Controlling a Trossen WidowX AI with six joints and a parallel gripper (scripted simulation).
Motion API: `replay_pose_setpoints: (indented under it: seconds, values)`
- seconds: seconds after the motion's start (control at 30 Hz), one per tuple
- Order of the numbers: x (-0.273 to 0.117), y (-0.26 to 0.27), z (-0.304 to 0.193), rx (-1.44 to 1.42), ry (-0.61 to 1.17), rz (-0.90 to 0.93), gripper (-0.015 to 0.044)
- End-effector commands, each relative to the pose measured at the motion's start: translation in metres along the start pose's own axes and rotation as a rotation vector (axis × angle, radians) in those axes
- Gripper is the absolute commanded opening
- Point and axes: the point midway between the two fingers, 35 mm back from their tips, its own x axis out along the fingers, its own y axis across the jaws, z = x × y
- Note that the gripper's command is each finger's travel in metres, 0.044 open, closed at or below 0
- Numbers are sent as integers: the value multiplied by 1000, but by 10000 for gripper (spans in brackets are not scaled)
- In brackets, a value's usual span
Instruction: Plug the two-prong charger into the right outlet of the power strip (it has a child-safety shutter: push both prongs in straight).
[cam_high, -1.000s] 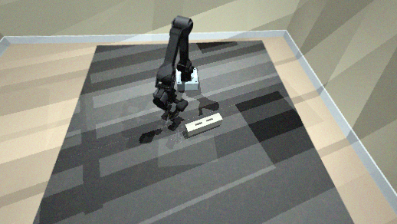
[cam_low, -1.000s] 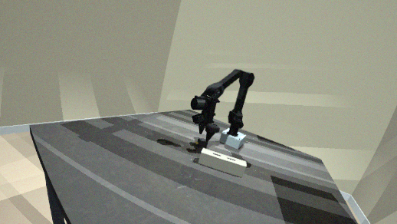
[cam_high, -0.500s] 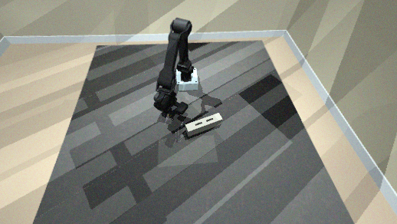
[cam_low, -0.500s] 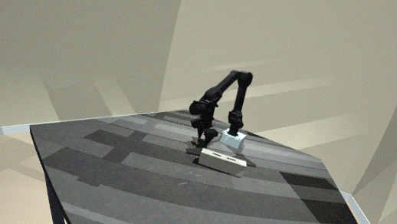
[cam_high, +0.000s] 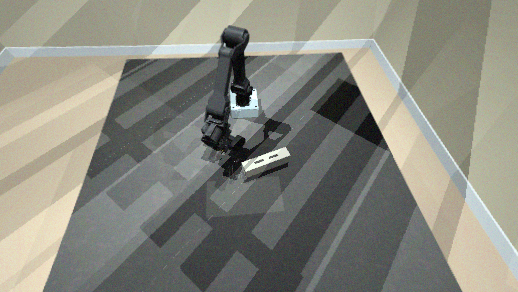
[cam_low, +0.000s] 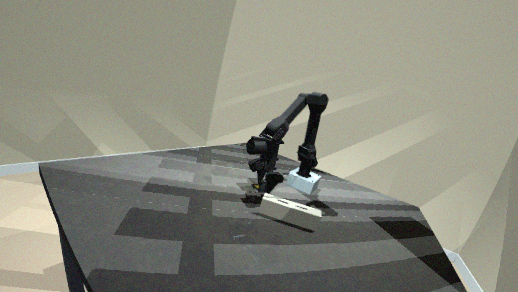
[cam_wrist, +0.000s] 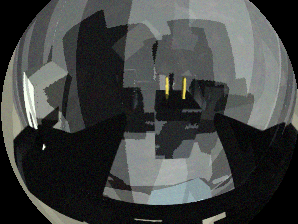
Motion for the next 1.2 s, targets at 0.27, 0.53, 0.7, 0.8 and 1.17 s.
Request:
replay_pose_setpoints:
  seconds: [0.27, 0.53, 0.7, 0.8, 1.17]
  values:
    - [0, 0, 0, 0, 1, 0, 230]
    - [0, 0, 0, 0, 1, 0, 98]
    - [-4, 0, 0, 0, 2, 0, 6]
    - [-15, 0, -1, -1, 4, 1, 0]
    - [-53, -2, -13, -2, 11, 2, 0]
